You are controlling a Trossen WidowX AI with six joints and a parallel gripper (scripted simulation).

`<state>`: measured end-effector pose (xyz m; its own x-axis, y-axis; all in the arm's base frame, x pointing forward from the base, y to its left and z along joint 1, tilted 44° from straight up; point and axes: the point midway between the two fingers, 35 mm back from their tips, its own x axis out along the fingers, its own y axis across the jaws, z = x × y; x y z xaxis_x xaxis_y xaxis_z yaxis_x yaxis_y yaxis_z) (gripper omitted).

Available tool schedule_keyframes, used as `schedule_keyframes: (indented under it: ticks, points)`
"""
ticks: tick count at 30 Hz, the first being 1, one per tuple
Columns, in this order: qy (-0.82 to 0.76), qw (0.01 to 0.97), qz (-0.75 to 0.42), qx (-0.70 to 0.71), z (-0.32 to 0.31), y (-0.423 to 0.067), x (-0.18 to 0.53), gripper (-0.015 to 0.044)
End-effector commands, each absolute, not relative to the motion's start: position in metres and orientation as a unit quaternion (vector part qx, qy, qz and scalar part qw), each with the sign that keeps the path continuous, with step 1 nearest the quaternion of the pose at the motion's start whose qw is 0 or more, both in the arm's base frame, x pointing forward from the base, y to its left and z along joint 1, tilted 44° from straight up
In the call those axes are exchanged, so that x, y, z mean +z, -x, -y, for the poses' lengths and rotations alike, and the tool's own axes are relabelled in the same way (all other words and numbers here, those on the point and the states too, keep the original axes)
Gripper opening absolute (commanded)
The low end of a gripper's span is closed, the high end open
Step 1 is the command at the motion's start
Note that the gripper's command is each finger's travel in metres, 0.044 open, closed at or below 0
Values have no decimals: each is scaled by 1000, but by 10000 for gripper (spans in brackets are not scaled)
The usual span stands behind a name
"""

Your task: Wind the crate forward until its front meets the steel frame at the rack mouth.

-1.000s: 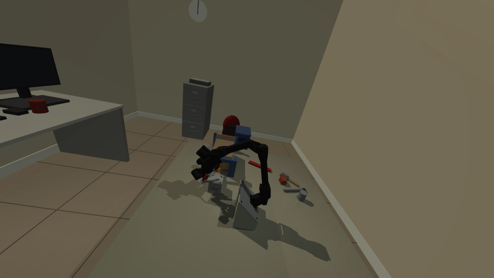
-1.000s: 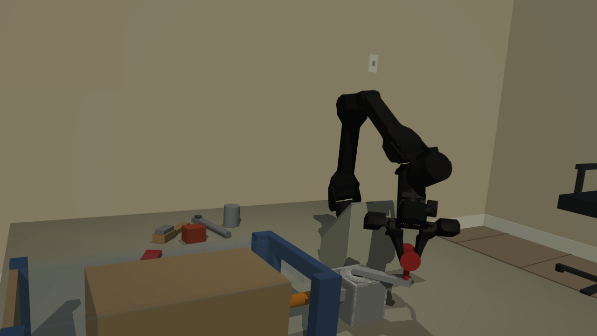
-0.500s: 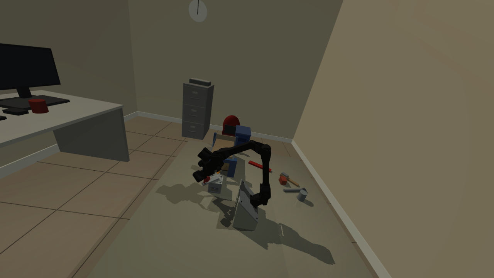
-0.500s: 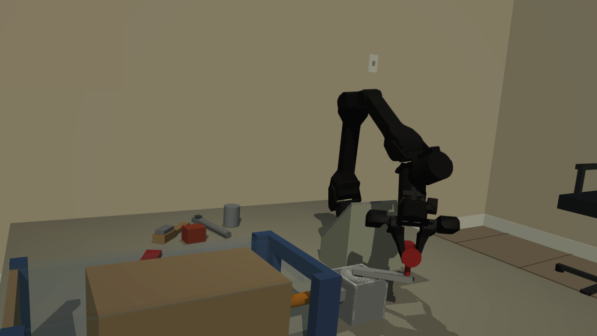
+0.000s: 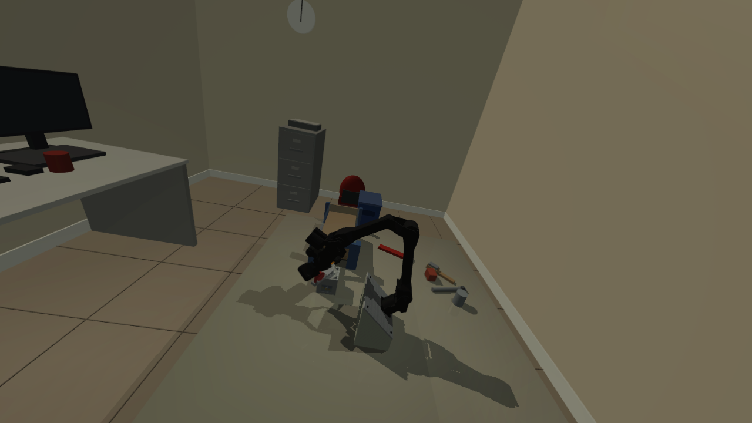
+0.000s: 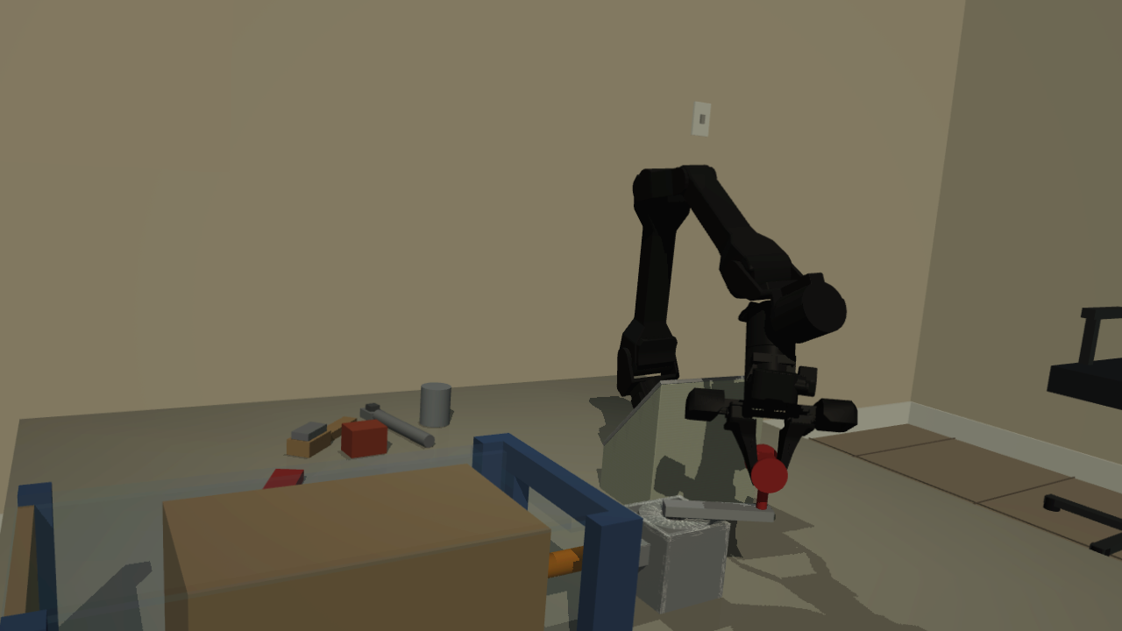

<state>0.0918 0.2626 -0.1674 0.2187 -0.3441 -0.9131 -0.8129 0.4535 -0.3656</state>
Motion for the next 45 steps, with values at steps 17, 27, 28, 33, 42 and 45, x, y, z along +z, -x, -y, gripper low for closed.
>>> schedule_keyframes:
  ticks: [17, 27, 28, 33, 42, 45]
  points:
    - [493, 601, -601, 187, -231, -78, -145, 0]
    - [493, 600, -601, 187, -219, -78, -135, 0]
    - [493, 600, -601, 187, -218, -78, -134, 0]
    - [494, 600, -601, 187, -212, -79, -128, 0]
    - [494, 600, -601, 186, -190, -89, -109, 0]
    - [495, 600, -601, 185, -187, -91, -106, 0]
